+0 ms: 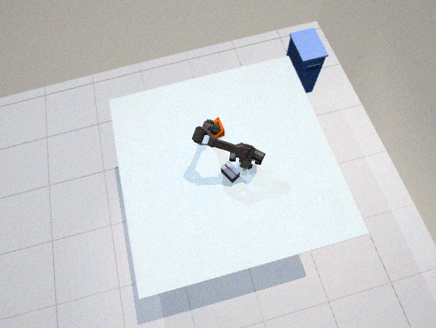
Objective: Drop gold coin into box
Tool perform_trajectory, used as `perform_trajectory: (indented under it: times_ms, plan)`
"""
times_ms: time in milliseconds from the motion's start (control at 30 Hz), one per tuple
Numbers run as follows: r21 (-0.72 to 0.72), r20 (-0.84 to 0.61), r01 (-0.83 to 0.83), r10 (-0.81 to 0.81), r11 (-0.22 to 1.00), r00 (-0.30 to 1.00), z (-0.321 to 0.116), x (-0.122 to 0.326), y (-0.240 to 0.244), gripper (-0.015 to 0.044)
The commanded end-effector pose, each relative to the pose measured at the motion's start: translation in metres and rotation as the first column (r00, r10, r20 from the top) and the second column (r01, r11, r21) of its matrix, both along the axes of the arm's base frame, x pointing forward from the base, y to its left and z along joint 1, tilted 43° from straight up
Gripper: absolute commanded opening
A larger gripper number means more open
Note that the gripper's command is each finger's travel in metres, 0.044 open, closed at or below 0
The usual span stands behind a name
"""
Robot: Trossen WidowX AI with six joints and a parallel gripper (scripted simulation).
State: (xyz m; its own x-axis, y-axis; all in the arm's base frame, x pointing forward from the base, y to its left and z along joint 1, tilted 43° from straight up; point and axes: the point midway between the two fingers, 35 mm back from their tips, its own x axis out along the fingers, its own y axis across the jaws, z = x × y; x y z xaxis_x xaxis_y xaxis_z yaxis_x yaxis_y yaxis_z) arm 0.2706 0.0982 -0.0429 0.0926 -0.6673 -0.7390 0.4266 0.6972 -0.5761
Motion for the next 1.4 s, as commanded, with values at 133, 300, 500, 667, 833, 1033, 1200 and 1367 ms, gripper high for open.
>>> perform_trajectory:
  times_ms: [133, 300, 500, 667, 833, 1033, 1200, 1367]
  plan:
    - [0.0, 0.001, -0.014, 0.014, 1.0, 1.0, 0.014, 0.002, 0.014, 0.0]
    - [0.004, 0.005, -0.007, 0.007, 1.0, 1.0, 0.023, 0.001, 0.023, 0.0]
    - [0.008, 0.008, 0.002, -0.003, 1.0, 1.0, 0.034, 0.001, 0.033, 0.0]
    - [0.011, 0.011, 0.01, -0.01, 1.0, 1.0, 0.043, -0.001, 0.042, 0.0]
    - [0.014, 0.014, 0.018, -0.019, 1.0, 1.0, 0.053, -0.003, 0.05, 0.0]
    - [0.016, 0.018, 0.028, -0.029, 0.999, 0.999, 0.065, -0.005, 0.059, 0.0]
    - [0.014, 0.004, 0.014, -0.014, 1.0, 1.0, 0.068, -0.006, 0.061, 0.0]
    - [0.005, -0.105, -0.107, 0.107, 0.994, 0.989, 0.069, -0.008, 0.06, 0.0]
